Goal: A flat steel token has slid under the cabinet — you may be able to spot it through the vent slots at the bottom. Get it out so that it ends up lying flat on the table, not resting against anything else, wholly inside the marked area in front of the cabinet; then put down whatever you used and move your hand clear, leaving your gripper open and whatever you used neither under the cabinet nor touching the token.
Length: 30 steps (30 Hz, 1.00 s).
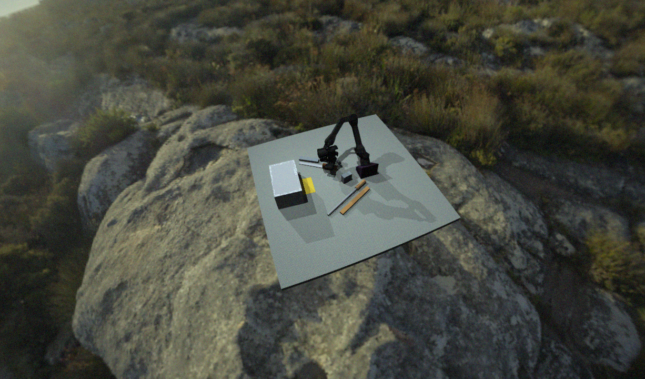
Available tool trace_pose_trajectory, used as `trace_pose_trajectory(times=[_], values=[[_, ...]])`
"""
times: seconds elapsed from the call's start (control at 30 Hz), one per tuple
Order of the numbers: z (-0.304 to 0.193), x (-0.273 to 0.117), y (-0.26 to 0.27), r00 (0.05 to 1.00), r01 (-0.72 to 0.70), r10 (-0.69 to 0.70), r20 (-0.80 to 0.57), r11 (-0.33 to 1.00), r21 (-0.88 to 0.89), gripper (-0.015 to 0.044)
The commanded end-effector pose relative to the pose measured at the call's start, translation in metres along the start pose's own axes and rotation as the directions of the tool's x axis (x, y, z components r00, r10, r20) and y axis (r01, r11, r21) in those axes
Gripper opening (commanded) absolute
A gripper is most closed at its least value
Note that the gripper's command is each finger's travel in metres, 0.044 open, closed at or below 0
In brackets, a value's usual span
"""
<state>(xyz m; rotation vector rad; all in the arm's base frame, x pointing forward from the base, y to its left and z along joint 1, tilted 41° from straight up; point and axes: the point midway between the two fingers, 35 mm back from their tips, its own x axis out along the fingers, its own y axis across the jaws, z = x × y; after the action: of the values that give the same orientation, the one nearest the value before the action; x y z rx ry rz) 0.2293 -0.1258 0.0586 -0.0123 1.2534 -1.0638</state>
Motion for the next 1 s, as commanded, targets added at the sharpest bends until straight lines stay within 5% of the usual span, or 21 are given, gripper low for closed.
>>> trace_pose_trajectory(times=[0.0,0.97], values=[[-0.002,-0.001,0.007,1.0,-0.004,0.004,0.001,1.0,-0.005,0.0],[-0.01,-0.001,0.035,1.0,-0.006,0.006,0.0,1.0,-0.004,0.0]])
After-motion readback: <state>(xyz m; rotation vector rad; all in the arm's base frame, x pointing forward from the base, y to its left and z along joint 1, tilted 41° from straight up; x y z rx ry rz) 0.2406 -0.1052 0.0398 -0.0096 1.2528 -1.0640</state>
